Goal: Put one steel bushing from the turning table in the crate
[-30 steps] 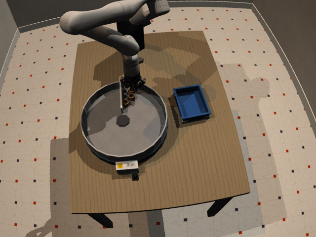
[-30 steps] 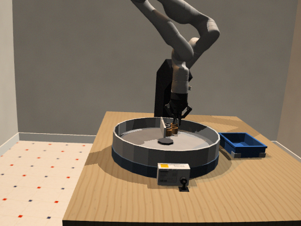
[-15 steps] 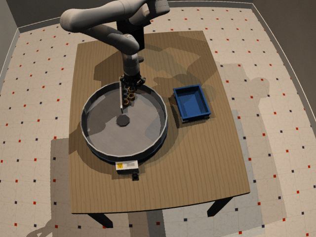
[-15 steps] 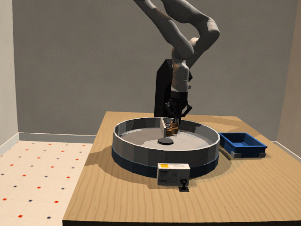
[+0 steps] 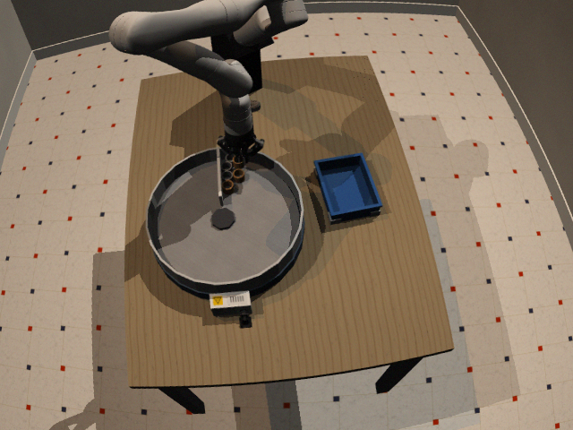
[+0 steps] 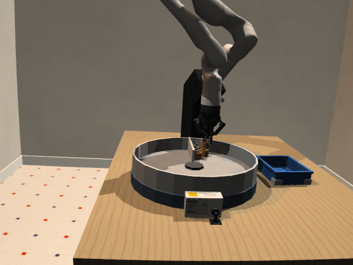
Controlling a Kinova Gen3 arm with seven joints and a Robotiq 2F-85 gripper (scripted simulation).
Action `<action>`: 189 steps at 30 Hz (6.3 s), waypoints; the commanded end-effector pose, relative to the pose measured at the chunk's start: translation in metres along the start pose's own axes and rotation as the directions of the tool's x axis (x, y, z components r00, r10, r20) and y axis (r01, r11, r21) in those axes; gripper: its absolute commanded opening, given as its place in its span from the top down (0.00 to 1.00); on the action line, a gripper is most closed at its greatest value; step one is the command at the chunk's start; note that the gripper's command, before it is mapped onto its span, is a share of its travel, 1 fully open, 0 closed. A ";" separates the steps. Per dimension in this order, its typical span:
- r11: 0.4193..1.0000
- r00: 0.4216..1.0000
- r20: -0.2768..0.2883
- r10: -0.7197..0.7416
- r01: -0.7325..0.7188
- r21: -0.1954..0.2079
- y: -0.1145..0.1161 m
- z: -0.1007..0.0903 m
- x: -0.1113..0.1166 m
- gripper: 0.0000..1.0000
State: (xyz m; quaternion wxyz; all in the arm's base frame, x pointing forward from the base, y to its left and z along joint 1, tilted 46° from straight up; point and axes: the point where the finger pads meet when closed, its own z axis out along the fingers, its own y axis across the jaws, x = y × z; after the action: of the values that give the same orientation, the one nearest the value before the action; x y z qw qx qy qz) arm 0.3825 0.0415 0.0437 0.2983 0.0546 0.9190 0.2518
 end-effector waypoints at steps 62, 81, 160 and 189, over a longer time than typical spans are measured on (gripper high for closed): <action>1.000 1.000 -0.005 -0.002 0.001 -0.002 0.000 -0.046 -0.001 1.00; 1.000 1.000 -0.023 -0.002 0.002 -0.013 0.000 -0.069 -0.002 1.00; 1.000 1.000 -0.012 0.003 -0.003 -0.007 -0.009 -0.070 -0.112 1.00; 1.000 1.000 0.003 0.009 -0.009 -0.002 -0.015 -0.070 -0.167 1.00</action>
State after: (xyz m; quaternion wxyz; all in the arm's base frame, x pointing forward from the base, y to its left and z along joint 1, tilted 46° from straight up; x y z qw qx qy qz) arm 0.4785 -0.0444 0.1714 0.2982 0.0606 0.9179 0.2547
